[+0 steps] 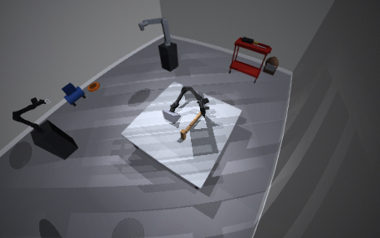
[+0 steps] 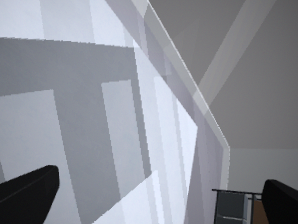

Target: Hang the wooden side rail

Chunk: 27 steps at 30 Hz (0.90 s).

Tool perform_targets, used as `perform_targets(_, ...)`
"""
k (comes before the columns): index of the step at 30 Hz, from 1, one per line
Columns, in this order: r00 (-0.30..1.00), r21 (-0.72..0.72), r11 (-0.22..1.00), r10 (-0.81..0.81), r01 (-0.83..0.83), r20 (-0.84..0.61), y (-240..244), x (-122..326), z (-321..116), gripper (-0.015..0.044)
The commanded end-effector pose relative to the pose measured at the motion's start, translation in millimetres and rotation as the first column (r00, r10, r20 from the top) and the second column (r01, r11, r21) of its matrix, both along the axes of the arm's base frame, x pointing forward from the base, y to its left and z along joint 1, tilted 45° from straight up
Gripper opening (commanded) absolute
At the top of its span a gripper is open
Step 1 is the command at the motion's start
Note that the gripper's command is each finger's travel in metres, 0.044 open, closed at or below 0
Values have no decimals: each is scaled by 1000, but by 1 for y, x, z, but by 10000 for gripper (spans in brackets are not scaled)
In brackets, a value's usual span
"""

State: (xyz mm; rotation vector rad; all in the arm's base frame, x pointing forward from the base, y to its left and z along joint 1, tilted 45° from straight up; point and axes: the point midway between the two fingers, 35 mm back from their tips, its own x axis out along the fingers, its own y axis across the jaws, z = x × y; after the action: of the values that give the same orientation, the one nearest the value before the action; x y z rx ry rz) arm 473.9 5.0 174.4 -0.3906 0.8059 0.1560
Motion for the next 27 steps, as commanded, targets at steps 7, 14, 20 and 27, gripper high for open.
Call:
perform_targets(7, 819, -262, 777, 532, -573, -212, -70, -38, -101, 440)
perform_targets(14, 594, -341, 500, 755, -796, -277, -98, -73, -146, 440)
perform_targets(20, 369, -426, 222, 879, -877, -303, -115, -109, -179, 440)
perform_targets(27, 125, -567, -93, 934, -818, -334, -124, -153, -208, 440)
